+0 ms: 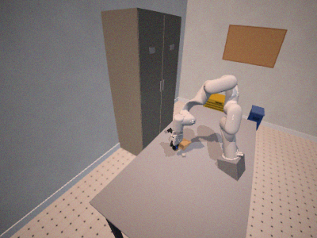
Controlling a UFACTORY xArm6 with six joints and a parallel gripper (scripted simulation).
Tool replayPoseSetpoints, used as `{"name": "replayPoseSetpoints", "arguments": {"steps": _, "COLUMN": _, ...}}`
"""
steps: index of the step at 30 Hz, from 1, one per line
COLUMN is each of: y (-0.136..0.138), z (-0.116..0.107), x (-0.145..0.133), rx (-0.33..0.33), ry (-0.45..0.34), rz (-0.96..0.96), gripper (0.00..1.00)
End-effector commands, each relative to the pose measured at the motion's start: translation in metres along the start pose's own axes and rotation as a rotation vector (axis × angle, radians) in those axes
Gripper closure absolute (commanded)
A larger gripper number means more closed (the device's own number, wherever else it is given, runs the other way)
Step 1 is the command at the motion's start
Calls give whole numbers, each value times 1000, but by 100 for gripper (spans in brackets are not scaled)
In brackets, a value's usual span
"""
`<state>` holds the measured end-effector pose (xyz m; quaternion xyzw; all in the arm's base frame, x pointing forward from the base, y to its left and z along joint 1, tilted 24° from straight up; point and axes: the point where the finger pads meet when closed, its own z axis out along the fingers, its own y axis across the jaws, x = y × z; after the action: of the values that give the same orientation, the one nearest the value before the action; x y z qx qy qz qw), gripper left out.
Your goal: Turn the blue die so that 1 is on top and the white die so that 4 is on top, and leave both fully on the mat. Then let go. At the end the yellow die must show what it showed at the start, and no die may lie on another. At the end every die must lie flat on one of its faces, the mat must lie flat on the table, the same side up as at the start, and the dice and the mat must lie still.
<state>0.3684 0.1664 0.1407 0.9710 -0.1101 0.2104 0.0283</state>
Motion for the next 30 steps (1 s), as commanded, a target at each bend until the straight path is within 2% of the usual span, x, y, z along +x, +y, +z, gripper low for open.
{"name": "replayPoseSetpoints", "arguments": {"steps": 1, "y": -1, "z": 0, "x": 2, "rx": 10, "ry": -15, "rz": -86, "gripper": 79}}
{"name": "replayPoseSetpoints", "arguments": {"steps": 7, "y": -1, "z": 0, "x": 2, "rx": 9, "ry": -9, "rz": -86, "gripper": 79}}
{"name": "replayPoseSetpoints", "arguments": {"steps": 11, "y": 0, "z": 0, "x": 2, "rx": 7, "ry": 25, "rz": -85, "gripper": 79}}
{"name": "replayPoseSetpoints", "arguments": {"steps": 16, "y": 0, "z": -2, "x": 2, "rx": 18, "ry": 118, "rz": -86, "gripper": 79}}
{"name": "replayPoseSetpoints", "arguments": {"steps": 21, "y": 0, "z": 0, "x": -1, "rx": 20, "ry": 247, "rz": -85, "gripper": 79}}
{"name": "replayPoseSetpoints", "arguments": {"steps": 23, "y": 0, "z": 0, "x": -1, "rx": 20, "ry": 247, "rz": -85, "gripper": 79}}
{"name": "replayPoseSetpoints", "arguments": {"steps": 25, "y": 1, "z": 0, "x": -2, "rx": 17, "ry": 303, "rz": -85, "gripper": 79}}
{"name": "replayPoseSetpoints", "arguments": {"steps": 30, "y": 0, "z": 0, "x": -2, "rx": 23, "ry": 370, "rz": -84, "gripper": 79}}
